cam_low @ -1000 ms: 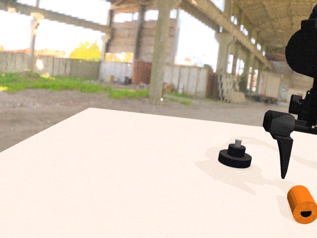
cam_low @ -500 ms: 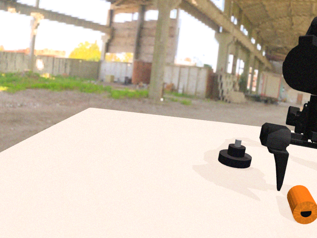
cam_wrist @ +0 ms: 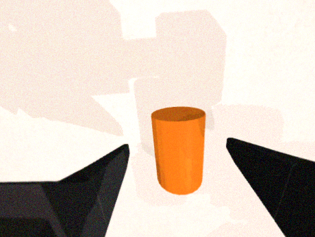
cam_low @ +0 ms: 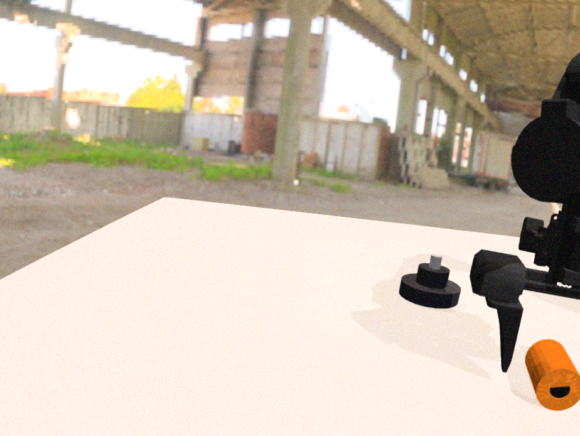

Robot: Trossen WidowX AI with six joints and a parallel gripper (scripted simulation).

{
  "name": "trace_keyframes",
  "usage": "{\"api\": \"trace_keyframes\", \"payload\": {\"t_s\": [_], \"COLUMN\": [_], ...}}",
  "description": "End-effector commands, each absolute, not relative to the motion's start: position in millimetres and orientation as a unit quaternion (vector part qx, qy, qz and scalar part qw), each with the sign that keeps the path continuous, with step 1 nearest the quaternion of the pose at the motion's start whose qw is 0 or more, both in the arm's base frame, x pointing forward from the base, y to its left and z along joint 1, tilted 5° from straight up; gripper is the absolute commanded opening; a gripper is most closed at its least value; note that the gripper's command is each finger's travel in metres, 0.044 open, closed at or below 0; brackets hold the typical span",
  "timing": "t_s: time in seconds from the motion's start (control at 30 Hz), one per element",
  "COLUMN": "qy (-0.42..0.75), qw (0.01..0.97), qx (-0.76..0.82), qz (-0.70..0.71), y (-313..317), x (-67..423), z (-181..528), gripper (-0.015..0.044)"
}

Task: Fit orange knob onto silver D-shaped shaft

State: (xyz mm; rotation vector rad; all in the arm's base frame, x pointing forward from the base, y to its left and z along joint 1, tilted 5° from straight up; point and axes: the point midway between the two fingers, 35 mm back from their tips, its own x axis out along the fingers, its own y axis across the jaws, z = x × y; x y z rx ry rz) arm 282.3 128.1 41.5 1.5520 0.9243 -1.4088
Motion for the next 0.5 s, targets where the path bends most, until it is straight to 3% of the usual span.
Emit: {"api": "trace_keyframes", "payload": {"t_s": [0.0, 0.17, 0.47], "qy": [0.367, 0.367, 0.367], "qw": [0.415, 0.415, 0.415], "qx": [0.613, 0.613, 0.613], "qz": [-0.563, -0.563, -0.563], "y": [127.0, 127.0, 127.0], "x": [282.1, 282.1, 282.1], "z": [36.7, 36.7, 36.7], "gripper": [0.0361, 0.024, 0.024]}}
